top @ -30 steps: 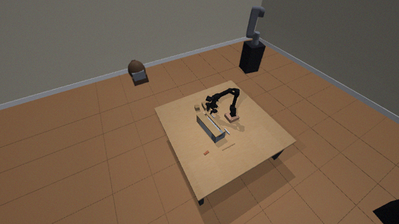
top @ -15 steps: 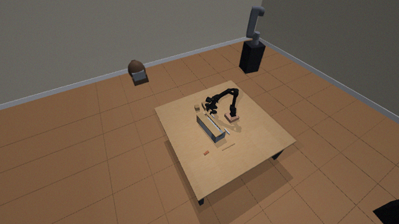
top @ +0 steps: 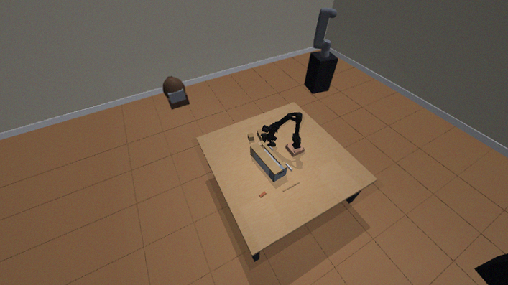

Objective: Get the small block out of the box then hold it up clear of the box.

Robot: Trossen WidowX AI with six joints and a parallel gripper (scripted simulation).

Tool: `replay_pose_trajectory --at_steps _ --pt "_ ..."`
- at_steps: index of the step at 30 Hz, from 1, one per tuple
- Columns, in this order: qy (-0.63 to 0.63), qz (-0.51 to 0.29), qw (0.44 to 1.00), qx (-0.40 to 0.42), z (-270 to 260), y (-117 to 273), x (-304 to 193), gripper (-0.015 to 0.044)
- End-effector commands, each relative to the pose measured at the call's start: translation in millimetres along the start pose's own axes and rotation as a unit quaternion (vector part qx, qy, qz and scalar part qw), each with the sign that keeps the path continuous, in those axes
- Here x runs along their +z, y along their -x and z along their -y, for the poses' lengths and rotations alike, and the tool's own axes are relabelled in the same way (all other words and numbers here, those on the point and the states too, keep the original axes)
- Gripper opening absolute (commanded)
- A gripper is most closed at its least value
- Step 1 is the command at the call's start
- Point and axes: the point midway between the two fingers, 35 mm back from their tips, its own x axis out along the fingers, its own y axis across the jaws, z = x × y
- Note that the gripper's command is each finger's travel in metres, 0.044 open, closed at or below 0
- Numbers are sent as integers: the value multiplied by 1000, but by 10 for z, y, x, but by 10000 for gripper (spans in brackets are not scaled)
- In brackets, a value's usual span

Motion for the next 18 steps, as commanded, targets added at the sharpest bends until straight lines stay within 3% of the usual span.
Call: replay_pose_trajectory --at_steps 1,10,16,18 --pt "1 1 1000 -5 35 -74 51 285" --pt "1 1 1000 -5 52 -175 104 285" --pt "1 1 1000 -5 52 -175 104 128" --pt "1 1 1000 -5 52 -175 104 114"
